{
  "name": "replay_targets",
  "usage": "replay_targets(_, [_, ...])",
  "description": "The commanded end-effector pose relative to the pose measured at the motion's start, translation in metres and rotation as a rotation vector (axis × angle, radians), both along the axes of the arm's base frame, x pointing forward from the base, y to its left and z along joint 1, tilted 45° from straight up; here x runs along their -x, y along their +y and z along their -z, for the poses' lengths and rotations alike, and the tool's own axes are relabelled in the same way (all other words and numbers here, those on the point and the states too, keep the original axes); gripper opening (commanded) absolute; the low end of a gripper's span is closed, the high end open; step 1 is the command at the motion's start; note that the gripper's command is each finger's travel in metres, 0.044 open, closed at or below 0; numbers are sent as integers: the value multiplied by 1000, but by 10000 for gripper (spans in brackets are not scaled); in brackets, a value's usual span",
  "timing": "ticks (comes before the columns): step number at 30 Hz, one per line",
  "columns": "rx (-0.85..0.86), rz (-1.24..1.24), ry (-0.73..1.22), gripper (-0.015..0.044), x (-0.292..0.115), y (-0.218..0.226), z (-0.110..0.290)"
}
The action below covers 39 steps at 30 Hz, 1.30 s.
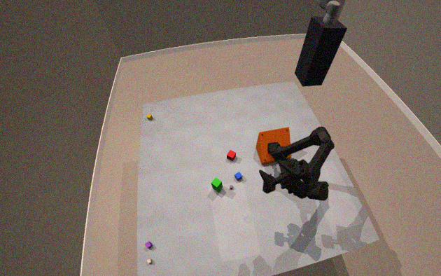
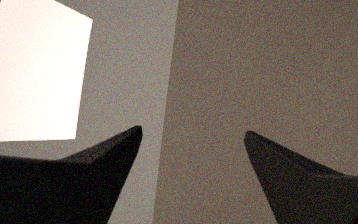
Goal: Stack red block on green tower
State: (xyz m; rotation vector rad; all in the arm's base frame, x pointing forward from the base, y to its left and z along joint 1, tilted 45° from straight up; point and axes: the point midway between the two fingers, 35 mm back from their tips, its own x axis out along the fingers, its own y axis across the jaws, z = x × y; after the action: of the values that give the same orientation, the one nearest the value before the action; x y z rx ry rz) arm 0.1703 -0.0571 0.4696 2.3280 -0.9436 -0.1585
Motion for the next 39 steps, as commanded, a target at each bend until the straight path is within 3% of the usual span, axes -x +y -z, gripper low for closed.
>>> replay_targets(1, [4, 0, 3, 426, -1, 0, 0])
replay_targets(10, [308, -25, 255, 440, -45, 18, 17])
replay_targets(17, [669, -133, 617, 440, -112, 36, 62])
replay_targets(21, [786, -191, 758, 440, -134, 39, 86])
replay_targets(30, [1094, -487, 1251, 440, -185, 27, 189])
replay_targets(39, [1229, -1007, 1600, 440, -184, 4, 306])
